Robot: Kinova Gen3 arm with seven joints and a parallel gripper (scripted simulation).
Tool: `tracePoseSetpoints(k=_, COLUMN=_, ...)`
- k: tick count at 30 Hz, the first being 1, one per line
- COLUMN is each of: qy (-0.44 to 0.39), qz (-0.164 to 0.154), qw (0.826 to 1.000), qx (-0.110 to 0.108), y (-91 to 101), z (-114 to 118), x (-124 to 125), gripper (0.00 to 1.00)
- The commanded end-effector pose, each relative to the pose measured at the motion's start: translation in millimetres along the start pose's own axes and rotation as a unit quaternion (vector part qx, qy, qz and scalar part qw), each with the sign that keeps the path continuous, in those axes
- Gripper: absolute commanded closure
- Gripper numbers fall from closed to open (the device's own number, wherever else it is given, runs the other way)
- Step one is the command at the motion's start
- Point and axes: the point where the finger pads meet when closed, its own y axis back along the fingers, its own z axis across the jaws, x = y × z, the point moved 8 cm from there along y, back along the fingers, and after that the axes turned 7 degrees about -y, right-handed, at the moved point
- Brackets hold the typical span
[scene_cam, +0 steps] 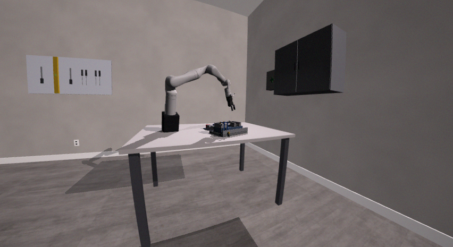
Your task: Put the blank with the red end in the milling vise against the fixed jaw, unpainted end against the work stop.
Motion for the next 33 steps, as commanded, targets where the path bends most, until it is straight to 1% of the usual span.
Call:
tracePoseSetpoints(k=1, qy=0.000, qz=0.000, qw=1.000, qx=0.002, y=1.8, z=-1.1, x=0.2, gripper=0.00)
tracePoseSetpoints(k=27, qy=0.000, qz=0.000, qw=1.000, qx=0.002, y=1.8, z=-1.1, x=0.2, gripper=0.00)
tracePoseSetpoints(k=33, qy=-0.031, qz=-0.006, qw=0.999, qx=-0.032, y=9.3, z=6.0, x=3.7, gripper=0.00)
